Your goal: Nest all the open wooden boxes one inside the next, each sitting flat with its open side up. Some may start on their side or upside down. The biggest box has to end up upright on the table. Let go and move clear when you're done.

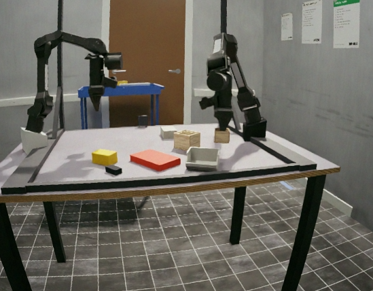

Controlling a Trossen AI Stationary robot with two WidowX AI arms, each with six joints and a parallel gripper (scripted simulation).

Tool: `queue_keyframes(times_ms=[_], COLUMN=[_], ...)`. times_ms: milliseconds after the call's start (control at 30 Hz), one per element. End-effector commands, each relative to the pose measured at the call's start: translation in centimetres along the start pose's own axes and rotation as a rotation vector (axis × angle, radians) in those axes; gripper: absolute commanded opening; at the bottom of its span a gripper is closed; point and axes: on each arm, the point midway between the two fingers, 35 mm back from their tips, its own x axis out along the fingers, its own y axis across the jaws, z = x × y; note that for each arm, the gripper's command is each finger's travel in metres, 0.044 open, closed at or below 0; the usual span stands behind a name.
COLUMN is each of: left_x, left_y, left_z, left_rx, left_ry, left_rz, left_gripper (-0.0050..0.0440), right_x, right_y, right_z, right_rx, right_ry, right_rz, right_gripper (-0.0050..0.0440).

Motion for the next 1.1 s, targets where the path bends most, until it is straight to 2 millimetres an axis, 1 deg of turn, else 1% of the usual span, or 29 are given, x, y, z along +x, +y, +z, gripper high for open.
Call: queue_keyframes(times_ms=[0,67,167,233,367,733,800,1067], left_x=[-1.3,-0.9,-1.2,-1.2,-1.6,-2.9,-2.9,-4.1], left_y=[0.4,0.2,0.2,0.2,-0.5,-3.4,-3.4,-6.1], left_z=[0.4,0.6,1.4,1.4,2.7,7.4,7.4,10.6], left_rx=[0.011,0.007,0.010,0.010,0.005,-0.012,-0.012,-0.007], left_ry=[-0.010,-0.007,-0.009,-0.009,-0.008,-0.016,-0.016,-0.021], left_rz=[0.028,0.024,0.039,0.039,0.037,0.036,0.036,0.030], left_gripper=[0.0211,0.0211,0.0211,0.0211,0.0211,0.0211,0.0211,0.0211], right_x=[-0.4,-0.4,-0.4,-0.4,-0.4,-0.4,-0.4,-0.4], right_y=[0.0,0.0,0.0,0.0,0.0,0.0,0.0,0.0], right_z=[0.2,0.2,0.2,0.2,0.2,0.2,0.2,0.2], right_rx=[-0.004,-0.004,-0.004,-0.004,-0.004,-0.004,-0.004,-0.004], right_ry=[-0.016,-0.016,-0.016,-0.016,-0.016,-0.016,-0.016,-0.016], right_rz=[-0.004,-0.004,-0.004,-0.004,-0.004,-0.004,-0.004,-0.004], right_gripper=[0.0400,0.0400,0.0400,0.0400,0.0400,0.0400,0.0400,0.0400])
